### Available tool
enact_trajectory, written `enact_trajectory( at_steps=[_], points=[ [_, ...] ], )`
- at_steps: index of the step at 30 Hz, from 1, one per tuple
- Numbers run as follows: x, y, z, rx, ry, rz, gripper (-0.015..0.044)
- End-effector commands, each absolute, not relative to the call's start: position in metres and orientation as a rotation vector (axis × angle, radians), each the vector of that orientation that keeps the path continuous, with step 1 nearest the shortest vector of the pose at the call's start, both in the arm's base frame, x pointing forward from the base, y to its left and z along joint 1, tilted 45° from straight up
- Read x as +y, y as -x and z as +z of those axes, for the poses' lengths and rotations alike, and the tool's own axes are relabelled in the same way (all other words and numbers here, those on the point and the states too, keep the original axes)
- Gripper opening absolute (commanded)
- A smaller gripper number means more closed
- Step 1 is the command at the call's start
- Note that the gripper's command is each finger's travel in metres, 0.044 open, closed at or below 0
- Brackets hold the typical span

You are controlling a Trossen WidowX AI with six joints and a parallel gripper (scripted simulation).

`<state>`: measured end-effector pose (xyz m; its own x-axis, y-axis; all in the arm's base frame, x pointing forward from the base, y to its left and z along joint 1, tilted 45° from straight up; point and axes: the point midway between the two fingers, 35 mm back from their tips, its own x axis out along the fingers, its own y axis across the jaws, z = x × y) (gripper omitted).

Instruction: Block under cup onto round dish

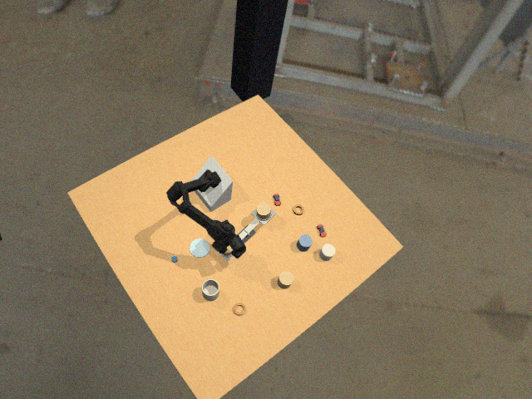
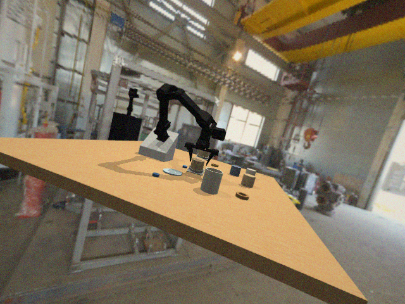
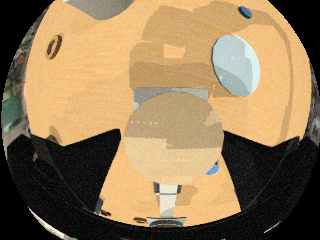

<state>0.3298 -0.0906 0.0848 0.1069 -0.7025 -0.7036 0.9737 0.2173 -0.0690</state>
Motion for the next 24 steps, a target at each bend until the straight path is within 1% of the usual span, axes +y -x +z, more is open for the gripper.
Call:
enact_trajectory(
  at_steps=[1,10,13,22,24],
  points=[
    [-0.0957,-0.3284,0.0775,0.715,-0.467,-1.305,0.0440],
    [-0.1044,-0.3287,0.0695,0.713,-0.464,-1.305,0.0440],
    [-0.1044,-0.3287,0.0695,0.713,-0.464,-1.305,0.0361],
    [-0.1044,-0.3287,0.0695,0.713,-0.464,-1.305,0.0301],
    [-0.1043,-0.3287,0.0697,0.713,-0.464,-1.305,0.0249]
  ],
)
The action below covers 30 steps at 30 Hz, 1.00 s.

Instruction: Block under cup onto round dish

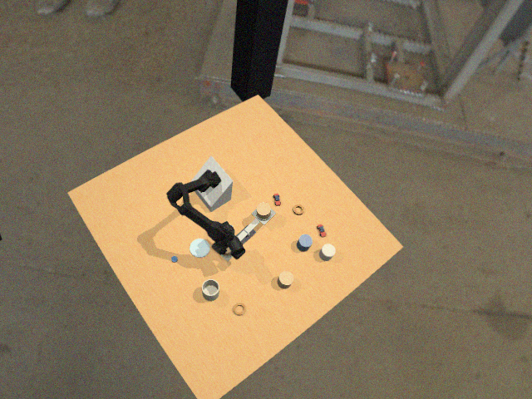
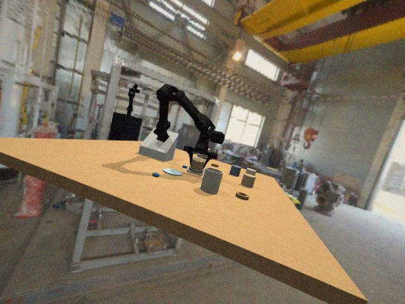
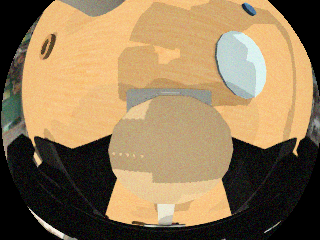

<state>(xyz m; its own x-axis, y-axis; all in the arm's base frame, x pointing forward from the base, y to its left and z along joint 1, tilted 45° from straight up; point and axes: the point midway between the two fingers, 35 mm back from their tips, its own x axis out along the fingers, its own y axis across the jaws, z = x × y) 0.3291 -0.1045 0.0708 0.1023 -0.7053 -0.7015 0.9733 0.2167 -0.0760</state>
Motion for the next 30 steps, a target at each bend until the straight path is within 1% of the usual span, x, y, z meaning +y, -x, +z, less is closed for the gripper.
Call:
enact_trajectory(
  at_steps=[1,9,10,30],
  points=[
    [-0.104,-0.329,0.070,0.713,-0.464,-1.304,0.0222],
    [-0.097,-0.330,0.075,0.715,-0.467,-1.303,0.0012],
    [-0.096,-0.330,0.076,0.715,-0.467,-1.303,0.0000],
    [-0.078,-0.331,0.092,0.721,-0.472,-1.301,0.0000]
  ],
)
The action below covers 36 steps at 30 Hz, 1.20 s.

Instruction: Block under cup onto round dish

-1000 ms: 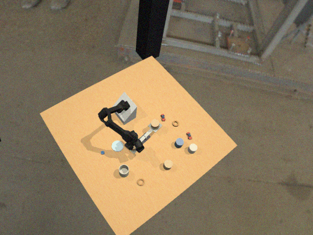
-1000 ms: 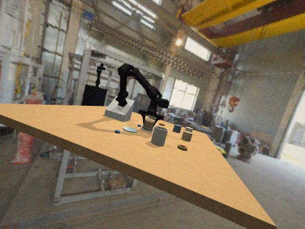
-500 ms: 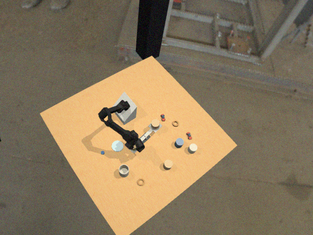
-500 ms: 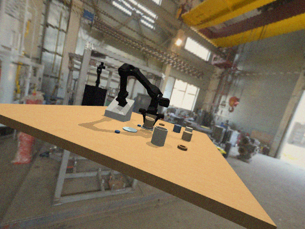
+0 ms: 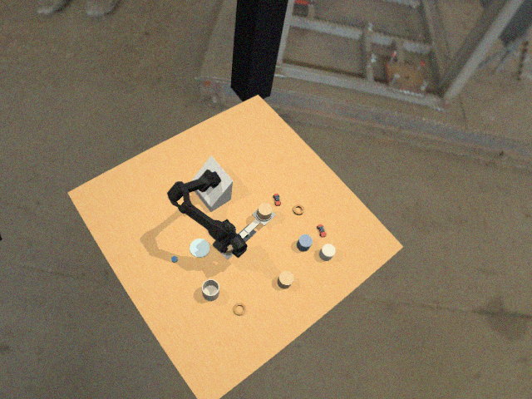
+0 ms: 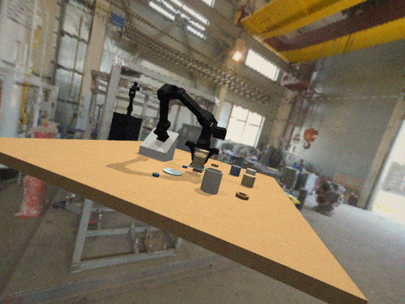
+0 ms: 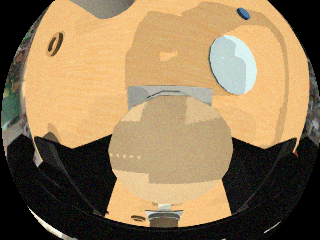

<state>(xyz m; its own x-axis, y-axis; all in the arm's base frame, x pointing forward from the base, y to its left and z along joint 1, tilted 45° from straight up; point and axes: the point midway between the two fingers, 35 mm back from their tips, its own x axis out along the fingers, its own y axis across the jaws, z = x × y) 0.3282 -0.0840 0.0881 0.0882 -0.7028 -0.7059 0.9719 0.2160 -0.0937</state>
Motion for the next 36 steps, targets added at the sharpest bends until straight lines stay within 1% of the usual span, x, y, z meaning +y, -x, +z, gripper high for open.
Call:
enact_trajectory(
  at_steps=[1,36],
  points=[
    [-0.077,-0.331,0.093,0.721,-0.472,-1.301,0.0000],
    [-0.045,-0.328,0.123,0.724,-0.474,-1.300,0.0000]
  ],
)
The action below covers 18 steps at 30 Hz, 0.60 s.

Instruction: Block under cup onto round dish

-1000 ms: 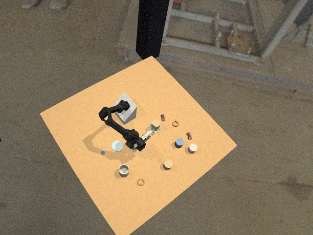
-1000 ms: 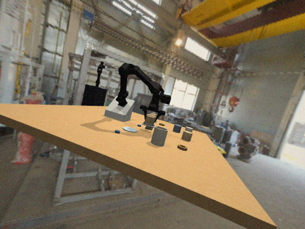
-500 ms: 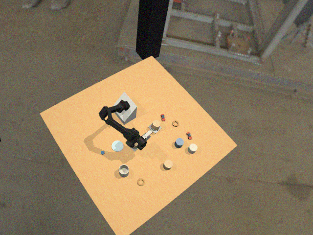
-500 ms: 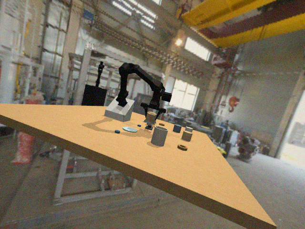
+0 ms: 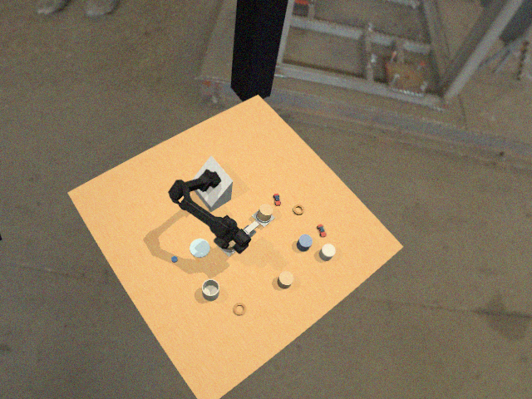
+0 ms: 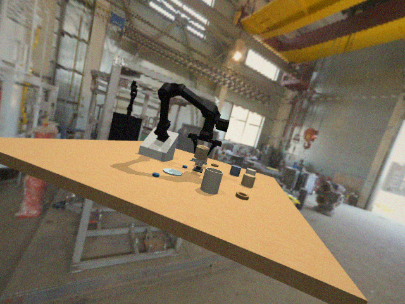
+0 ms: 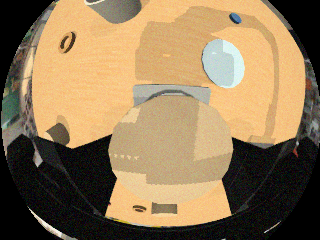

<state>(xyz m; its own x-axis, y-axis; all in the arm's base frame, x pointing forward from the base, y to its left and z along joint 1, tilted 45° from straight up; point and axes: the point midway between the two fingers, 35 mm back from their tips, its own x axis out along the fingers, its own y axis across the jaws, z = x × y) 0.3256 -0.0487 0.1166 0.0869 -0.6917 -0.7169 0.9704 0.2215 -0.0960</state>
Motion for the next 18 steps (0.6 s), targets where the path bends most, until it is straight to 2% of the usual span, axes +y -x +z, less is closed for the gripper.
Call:
enact_trajectory(
  at_steps=[1,18],
  points=[
    [-0.044,-0.328,0.124,0.724,-0.474,-1.301,0.0000],
    [-0.029,-0.324,0.140,0.723,-0.472,-1.302,0.0000]
  ],
)
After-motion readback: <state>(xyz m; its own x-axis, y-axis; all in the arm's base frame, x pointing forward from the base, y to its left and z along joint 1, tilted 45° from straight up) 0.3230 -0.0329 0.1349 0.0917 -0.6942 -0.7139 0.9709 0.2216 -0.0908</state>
